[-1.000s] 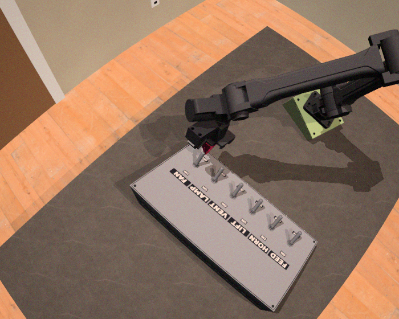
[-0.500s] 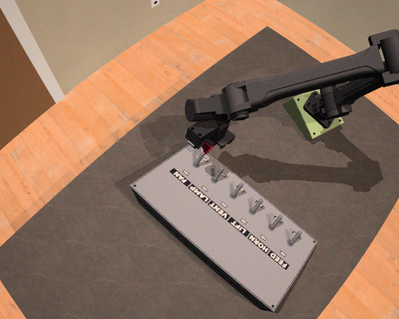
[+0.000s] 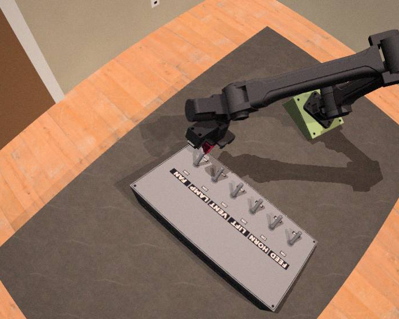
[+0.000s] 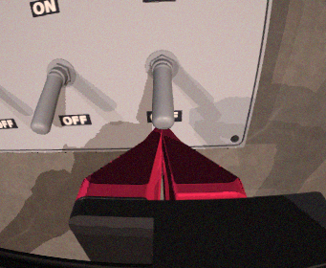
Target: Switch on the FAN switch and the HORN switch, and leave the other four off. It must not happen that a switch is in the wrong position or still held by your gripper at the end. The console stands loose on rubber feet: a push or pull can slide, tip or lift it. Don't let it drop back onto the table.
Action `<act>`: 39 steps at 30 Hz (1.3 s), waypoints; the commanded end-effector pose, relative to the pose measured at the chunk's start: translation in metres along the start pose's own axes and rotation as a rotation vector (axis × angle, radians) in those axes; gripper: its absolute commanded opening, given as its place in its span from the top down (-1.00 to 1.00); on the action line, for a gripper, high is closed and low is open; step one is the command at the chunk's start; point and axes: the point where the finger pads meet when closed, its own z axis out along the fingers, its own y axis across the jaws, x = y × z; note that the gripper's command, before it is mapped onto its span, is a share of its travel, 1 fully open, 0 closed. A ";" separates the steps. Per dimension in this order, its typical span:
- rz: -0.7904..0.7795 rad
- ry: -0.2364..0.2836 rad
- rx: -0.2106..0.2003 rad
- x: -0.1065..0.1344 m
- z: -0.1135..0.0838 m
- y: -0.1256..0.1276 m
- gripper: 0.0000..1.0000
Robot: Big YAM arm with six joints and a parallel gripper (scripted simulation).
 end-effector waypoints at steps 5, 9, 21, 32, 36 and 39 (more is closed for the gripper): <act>-0.080 -0.085 0.024 -0.061 -0.010 -0.004 1.00; -0.080 -0.085 0.024 -0.061 -0.010 -0.004 1.00; -0.077 -0.086 0.024 -0.065 -0.010 -0.003 1.00; -0.079 -0.086 0.024 -0.070 -0.010 -0.003 1.00; -0.080 -0.086 0.024 -0.071 -0.010 -0.003 1.00; -0.080 -0.086 0.024 -0.071 -0.010 -0.003 1.00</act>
